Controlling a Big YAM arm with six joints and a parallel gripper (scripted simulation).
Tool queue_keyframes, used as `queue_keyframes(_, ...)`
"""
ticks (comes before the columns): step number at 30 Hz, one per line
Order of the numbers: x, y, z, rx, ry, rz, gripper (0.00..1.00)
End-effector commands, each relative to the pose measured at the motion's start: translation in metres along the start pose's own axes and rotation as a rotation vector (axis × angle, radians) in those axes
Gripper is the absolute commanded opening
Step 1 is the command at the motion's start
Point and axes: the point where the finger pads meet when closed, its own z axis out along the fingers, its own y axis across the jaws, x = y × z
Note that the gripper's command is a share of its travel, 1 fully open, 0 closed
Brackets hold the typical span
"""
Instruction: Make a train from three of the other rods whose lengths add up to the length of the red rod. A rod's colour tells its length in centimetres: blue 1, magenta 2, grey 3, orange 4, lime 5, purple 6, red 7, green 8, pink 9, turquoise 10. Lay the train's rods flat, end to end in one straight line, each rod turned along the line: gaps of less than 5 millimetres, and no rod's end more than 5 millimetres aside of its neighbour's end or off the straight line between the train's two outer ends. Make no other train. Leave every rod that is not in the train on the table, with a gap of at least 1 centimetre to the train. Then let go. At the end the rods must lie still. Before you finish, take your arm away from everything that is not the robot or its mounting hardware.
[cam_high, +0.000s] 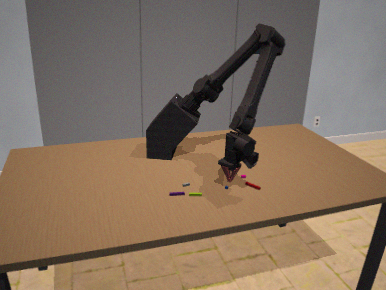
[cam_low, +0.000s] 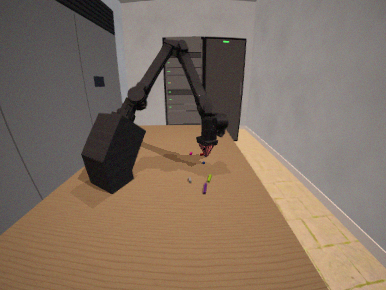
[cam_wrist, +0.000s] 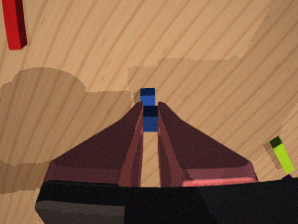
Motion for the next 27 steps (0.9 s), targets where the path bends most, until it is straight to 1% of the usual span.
queue_keyframes(1,-0.011,-0.001,0.016,0.002,-0.014,0.009,0.05)
queue_keyframes(7,-0.01,0.0,0.029,0.001,-0.012,0.01,0.05)
queue_keyframes(10,-0.01,-0.003,0.027,0.005,-0.017,0.014,0.05)
queue_keyframes(16,-0.005,0.001,0.031,-0.002,-0.004,0.017,0.05)
queue_keyframes(27,-0.005,0.001,0.031,-0.002,-0.004,0.017,0.05)
